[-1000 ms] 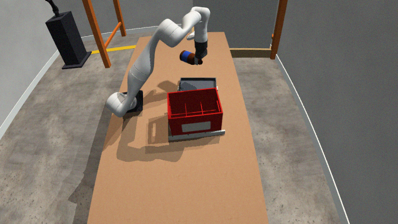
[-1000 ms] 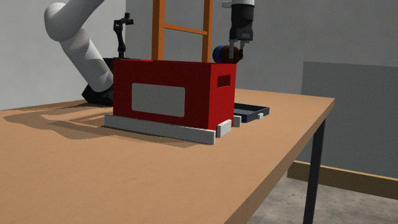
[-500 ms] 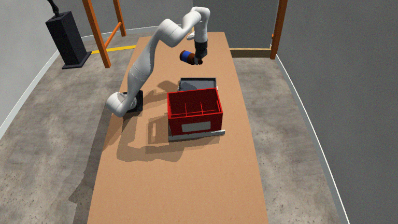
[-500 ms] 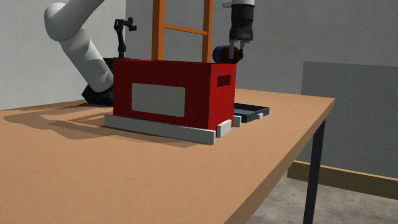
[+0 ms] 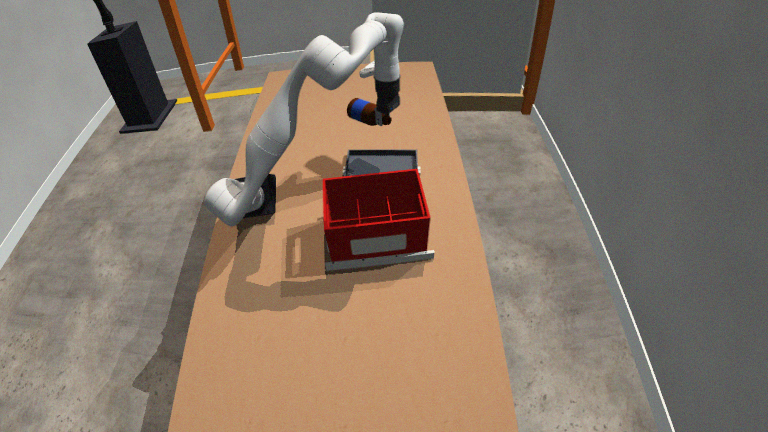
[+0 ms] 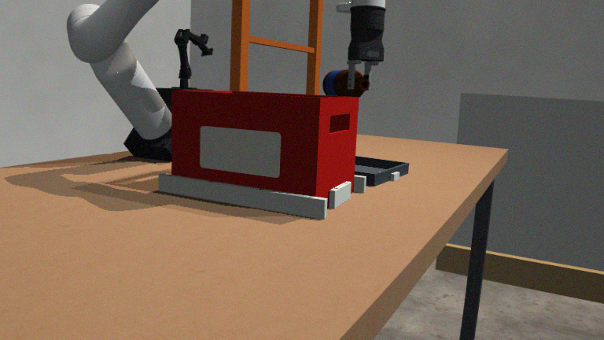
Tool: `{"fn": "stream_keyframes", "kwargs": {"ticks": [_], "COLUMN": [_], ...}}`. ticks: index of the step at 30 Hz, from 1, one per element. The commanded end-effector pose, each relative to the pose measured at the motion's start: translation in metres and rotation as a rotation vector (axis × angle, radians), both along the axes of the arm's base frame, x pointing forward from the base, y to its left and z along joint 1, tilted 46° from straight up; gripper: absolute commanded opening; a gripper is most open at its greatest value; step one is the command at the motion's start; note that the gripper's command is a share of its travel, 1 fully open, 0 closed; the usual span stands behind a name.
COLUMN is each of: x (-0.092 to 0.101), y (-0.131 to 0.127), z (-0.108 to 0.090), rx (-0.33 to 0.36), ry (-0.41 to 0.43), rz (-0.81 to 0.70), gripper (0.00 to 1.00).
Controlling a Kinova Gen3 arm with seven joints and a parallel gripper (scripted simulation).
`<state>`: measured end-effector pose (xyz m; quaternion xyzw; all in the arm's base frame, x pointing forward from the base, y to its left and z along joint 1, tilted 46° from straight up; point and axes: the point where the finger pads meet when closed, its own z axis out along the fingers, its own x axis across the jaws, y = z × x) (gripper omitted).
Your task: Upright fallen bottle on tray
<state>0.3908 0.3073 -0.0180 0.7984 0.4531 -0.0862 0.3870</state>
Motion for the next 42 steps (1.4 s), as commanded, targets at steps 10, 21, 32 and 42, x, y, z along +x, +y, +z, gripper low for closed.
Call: {"fn": "stream_keyframes", "kwargs": {"ticks": [10,21,32,42], "x": [-0.0021,-0.0022,-0.0022,-0.0022], "y": [0.0018,0.0023,0.0026,0.0026], "z": [-0.0006,-0.0004,-0.0001,-0.0001], "rx": [-0.042,-0.073,-0.084,-0.084], "ry": [-0.047,-0.084,-0.098,-0.099], "rz": [0.04,0.067,0.078,0.078], "gripper": [0.0,0.0,0.0,0.0]}}
